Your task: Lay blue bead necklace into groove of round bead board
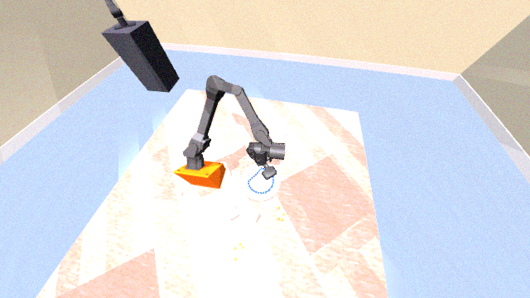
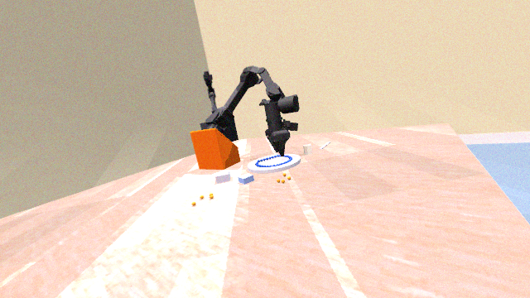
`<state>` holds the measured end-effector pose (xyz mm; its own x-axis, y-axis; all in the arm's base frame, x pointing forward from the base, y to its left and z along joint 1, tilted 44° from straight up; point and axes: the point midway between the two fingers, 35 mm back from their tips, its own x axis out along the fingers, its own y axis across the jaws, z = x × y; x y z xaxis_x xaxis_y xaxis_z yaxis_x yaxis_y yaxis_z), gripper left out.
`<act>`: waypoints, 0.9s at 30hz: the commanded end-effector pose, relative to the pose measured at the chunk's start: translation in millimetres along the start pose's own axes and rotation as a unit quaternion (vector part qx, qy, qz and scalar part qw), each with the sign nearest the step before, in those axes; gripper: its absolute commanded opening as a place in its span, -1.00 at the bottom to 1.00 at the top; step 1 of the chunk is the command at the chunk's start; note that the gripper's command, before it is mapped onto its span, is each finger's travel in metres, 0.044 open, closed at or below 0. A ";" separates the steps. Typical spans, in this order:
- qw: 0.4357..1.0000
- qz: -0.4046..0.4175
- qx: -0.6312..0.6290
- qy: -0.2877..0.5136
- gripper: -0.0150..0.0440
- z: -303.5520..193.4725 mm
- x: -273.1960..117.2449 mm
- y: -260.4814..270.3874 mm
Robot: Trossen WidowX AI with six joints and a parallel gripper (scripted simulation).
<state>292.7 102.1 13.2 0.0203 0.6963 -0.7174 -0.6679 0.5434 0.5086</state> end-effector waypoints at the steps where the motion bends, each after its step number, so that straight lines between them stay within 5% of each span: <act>1: 1.000 0.001 -0.003 -0.002 1.00 1.3 -0.7 0.1; 14: 0.978 -0.003 -0.209 0.004 -0.07 -70.8 -25.9 -23.6; 27: 0.961 0.000 -0.276 0.001 -0.08 -93.1 -32.5 -24.7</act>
<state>245.5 24.7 -18.1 0.0271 0.6933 -0.7201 -0.9519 0.2380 0.1932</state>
